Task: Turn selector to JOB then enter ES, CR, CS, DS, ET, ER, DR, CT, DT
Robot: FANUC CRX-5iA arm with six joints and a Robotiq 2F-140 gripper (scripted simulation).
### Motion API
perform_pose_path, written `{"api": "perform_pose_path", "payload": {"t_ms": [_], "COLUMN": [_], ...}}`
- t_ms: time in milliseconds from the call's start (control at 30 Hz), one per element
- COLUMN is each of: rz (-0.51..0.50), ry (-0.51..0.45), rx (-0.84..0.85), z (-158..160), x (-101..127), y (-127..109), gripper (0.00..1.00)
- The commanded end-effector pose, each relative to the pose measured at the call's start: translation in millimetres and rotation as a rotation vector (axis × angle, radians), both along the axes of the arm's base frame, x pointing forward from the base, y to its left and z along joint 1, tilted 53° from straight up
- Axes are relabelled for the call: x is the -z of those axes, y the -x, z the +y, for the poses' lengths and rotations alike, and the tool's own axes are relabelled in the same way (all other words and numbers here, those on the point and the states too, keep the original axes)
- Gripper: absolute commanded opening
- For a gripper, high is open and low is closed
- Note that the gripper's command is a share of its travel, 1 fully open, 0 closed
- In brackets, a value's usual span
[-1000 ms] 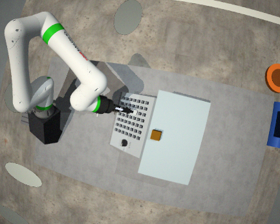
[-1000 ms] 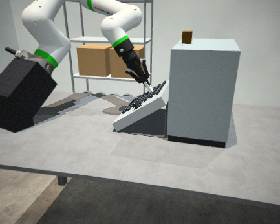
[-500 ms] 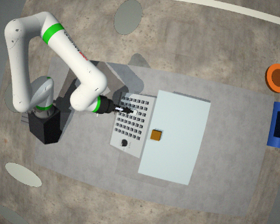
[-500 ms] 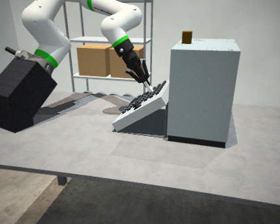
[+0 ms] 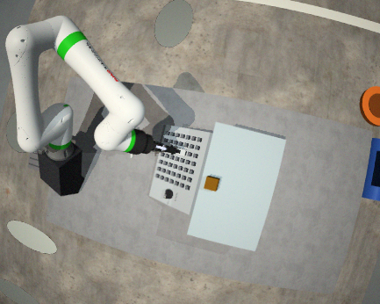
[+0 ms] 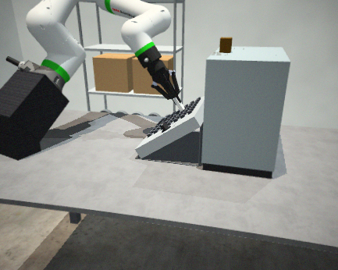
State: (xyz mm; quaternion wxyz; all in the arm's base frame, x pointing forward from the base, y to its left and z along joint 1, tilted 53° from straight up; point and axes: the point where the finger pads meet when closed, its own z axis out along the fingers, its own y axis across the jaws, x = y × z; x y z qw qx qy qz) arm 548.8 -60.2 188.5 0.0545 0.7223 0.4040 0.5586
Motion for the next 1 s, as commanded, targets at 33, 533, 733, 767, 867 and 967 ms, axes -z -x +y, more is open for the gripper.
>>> {"api": "perform_pose_path", "payload": {"t_ms": [33,533,733,767,867,967], "rz": [0.000,0.000,0.000,0.000,0.000,0.000], "ry": [0.000,0.000,0.000,0.000,0.000,0.000], "rx": [0.000,0.000,0.000,0.000,0.000,0.000], "z": [-2,-11,-12,-12,-13,-13], "x": [-2,-11,-12,-12,-12,-12], "y": [5,24,28,28,28,28], "gripper": [0.00,0.00,0.00,0.00,0.00,0.00]}}
